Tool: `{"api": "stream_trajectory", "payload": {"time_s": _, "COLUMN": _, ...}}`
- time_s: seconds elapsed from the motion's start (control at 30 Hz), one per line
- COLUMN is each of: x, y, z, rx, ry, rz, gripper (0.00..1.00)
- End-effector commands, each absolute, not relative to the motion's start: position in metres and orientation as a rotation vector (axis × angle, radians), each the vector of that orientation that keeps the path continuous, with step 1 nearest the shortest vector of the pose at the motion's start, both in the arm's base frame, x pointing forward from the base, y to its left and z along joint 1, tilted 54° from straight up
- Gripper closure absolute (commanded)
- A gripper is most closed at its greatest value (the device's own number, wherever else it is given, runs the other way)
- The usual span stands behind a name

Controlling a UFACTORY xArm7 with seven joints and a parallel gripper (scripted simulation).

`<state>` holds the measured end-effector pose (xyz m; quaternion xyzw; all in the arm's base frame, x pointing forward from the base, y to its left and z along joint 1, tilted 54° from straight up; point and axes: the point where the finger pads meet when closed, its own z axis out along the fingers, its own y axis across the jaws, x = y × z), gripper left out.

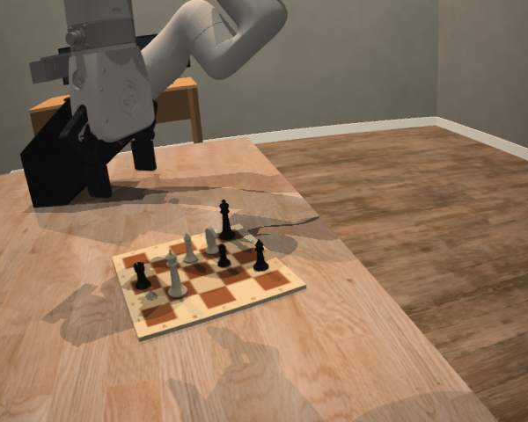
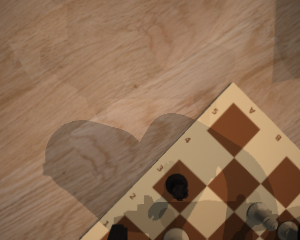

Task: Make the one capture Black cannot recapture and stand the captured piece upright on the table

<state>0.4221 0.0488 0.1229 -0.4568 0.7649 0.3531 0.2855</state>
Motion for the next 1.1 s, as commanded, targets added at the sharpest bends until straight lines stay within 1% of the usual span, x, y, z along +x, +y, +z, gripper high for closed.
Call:
{"api": "stream_trajectory", "payload": {"time_s": 0.0, "x": 0.4235, "y": 0.0454, "z": 0.121, "rx": -1.212, "ry": 2.048, "rz": 0.941, "gripper": 0.0}}
{"api": "stream_trajectory", "payload": {"time_s": 0.73, "x": 0.4236, "y": 0.0457, "z": 0.1208, "rx": -1.187, "ry": 2.069, "rz": 0.954, "gripper": 0.0}}
{"api": "stream_trajectory", "payload": {"time_s": 1.07, "x": 0.4245, "y": 0.0488, "z": 0.1184, "rx": -0.916, "ry": 2.272, "rz": 1.076, "gripper": 0.0}}
